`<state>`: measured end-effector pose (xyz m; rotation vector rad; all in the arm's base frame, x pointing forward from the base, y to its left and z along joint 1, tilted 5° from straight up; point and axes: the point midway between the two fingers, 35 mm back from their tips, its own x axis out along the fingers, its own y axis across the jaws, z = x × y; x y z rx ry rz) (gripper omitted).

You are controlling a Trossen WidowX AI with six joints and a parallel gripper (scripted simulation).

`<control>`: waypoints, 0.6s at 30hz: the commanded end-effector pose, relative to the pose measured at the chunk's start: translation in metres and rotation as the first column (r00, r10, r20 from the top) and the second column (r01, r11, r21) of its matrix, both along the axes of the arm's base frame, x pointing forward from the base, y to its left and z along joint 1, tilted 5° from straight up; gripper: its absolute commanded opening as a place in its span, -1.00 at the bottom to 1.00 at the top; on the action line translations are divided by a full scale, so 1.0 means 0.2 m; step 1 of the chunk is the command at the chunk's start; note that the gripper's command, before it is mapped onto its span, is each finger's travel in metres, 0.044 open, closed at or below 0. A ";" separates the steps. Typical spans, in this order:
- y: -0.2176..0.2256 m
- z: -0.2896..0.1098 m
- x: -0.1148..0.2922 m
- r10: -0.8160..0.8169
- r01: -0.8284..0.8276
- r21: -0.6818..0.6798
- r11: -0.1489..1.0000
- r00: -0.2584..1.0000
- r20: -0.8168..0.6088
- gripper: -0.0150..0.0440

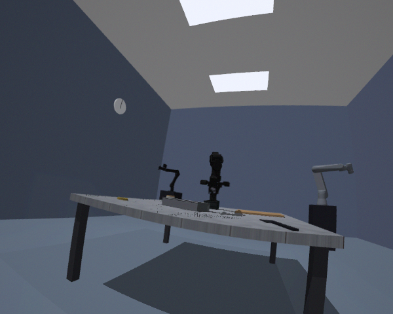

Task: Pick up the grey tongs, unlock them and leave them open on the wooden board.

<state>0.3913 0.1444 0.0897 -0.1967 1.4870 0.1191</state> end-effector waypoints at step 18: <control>0.61 -0.04 -0.35 0.383 -0.384 -0.027 0.923 0.923 -0.029 -1.00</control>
